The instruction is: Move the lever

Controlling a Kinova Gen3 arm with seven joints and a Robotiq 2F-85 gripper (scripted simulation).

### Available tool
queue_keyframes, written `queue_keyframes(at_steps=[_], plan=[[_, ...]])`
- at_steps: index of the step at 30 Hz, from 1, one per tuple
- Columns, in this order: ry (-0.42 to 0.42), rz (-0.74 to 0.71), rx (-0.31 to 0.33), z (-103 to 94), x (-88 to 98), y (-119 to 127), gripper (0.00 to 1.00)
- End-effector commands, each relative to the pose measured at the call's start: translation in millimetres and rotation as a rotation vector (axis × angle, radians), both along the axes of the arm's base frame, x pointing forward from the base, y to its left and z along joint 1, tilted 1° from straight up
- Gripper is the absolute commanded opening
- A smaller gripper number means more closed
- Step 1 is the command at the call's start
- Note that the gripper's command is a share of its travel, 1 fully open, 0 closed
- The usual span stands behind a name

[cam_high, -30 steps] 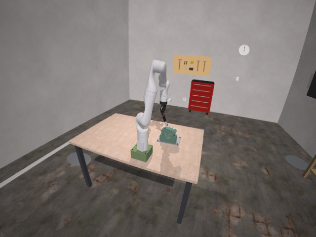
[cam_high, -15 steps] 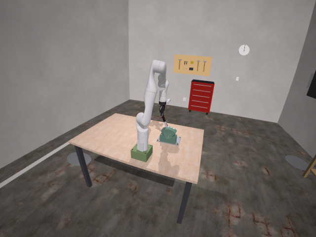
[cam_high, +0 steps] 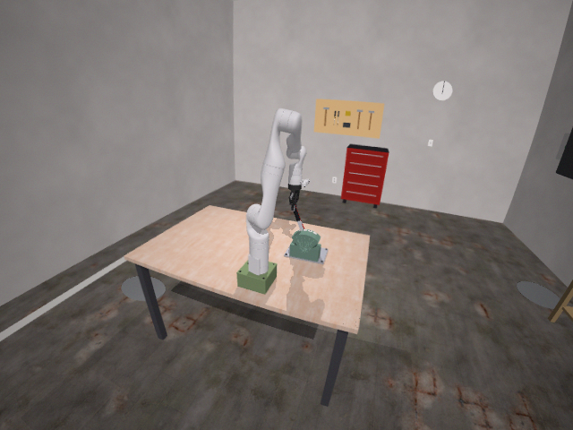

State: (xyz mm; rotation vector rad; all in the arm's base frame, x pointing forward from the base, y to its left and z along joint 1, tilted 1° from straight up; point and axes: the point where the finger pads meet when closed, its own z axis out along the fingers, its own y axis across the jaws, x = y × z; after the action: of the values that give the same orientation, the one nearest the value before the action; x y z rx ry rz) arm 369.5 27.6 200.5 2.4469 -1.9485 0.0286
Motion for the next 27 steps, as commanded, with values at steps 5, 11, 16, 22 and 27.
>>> queue_keyframes(at_steps=[5,11,16,22,27], plan=[[0.008,0.005,0.011,-4.7,-0.6,5.1,0.0],[0.008,0.005,0.011,-4.7,-0.6,5.1,0.0],[0.008,0.005,0.011,-4.7,-0.6,5.1,0.0],[0.008,0.005,0.011,-4.7,-0.6,5.1,0.98],[0.008,0.005,0.011,-4.7,-0.6,5.1,0.98]])
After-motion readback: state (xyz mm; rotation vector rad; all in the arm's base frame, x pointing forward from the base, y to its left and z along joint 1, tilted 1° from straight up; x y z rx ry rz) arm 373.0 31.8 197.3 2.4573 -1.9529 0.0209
